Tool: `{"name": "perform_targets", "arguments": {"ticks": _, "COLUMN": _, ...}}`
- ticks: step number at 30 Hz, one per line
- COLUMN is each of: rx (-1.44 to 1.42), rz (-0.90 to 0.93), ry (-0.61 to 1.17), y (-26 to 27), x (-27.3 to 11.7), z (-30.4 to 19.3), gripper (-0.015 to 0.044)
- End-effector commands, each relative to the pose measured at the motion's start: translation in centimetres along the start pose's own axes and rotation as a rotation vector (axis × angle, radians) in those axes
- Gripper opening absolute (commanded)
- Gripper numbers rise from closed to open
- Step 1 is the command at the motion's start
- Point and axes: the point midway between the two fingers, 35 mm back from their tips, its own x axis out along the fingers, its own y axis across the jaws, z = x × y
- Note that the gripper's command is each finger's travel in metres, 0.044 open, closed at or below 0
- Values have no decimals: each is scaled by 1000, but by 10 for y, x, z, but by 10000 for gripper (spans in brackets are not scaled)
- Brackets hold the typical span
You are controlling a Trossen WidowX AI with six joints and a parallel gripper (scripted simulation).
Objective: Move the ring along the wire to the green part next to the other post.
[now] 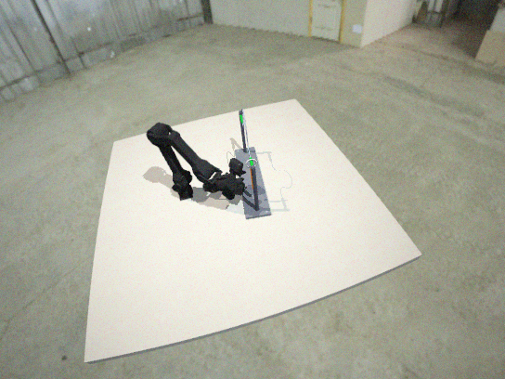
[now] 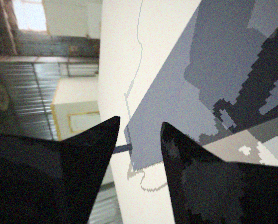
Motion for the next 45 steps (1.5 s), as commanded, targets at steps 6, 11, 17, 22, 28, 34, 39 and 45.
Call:
{"name": "perform_targets", "arguments": {"ticks": 6, "rx": -627, "rz": -31, "ry": -379, "y": -25, "x": -54, "z": 36, "gripper": 160}}
{"name": "perform_targets", "arguments": {"ticks": 11, "rx": -873, "rz": -87, "ry": -499, "y": -36, "x": -74, "z": 37, "gripper": 160}}
{"name": "perform_targets", "arguments": {"ticks": 17, "rx": -1167, "rz": -193, "ry": -621, "y": -48, "x": -93, "z": 30, "gripper": 160}}
{"name": "perform_targets", "arguments": {"ticks": 22, "rx": -1361, "rz": -289, "ry": -683, "y": -54, "x": -102, "z": 21, "gripper": 160}}
{"name": "perform_targets", "arguments": {"ticks": 28, "rx": -1361, "rz": -289, "ry": -683, "y": -54, "x": -102, "z": 21, "gripper": 160}}
{"name": "perform_targets", "arguments": {"ticks": 34, "rx": -1361, "rz": -300, "ry": -676, "y": -42, "x": -98, "z": 30, "gripper": 160}}
{"name": "perform_targets", "arguments": {"ticks": 39, "rx": -1362, "rz": -305, "ry": -682, "y": -20, "x": -91, "z": 41, "gripper": 160}}
{"name": "perform_targets", "arguments": {"ticks": 45, "rx": -1360, "rz": -297, "ry": -703, "y": 3, "x": -85, "z": 48, "gripper": 160}}
